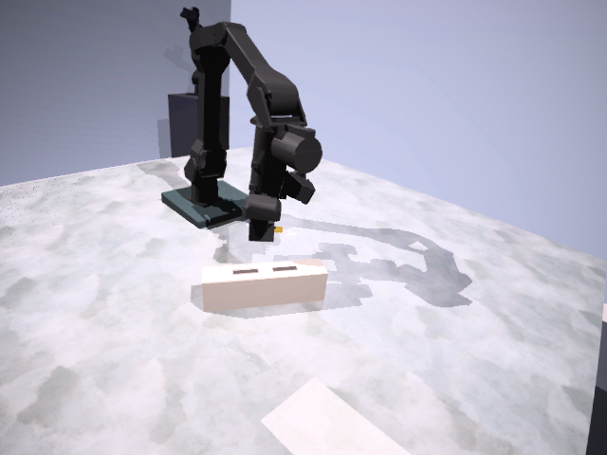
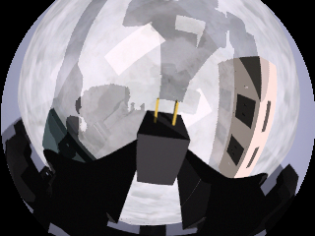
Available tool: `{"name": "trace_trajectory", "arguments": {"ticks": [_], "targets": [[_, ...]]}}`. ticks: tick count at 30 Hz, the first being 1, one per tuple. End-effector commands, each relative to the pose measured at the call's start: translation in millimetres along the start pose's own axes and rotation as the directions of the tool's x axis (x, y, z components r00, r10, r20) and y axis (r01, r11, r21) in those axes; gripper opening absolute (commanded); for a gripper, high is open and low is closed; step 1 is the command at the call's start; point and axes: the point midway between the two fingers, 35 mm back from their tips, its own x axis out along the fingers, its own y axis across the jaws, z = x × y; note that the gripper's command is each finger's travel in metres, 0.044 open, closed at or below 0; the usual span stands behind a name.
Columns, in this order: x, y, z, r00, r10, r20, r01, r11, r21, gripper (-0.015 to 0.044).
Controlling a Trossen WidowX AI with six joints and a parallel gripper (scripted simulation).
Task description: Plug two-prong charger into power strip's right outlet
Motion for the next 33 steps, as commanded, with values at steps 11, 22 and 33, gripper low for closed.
{"name": "trace_trajectory", "arguments": {"ticks": [11, 22, 33], "targets": [[7, -4, -7, 1.0, 0.017, 0.01, -0.019, 0.967, 0.256, 0.0], [13, -7, -13, 0.999, 0.029, 0.014, -0.032, 0.898, 0.439, 0.0], [18, -10, -19, 0.999, 0.04, 0.019, -0.043, 0.795, 0.605, 0.0]]}}
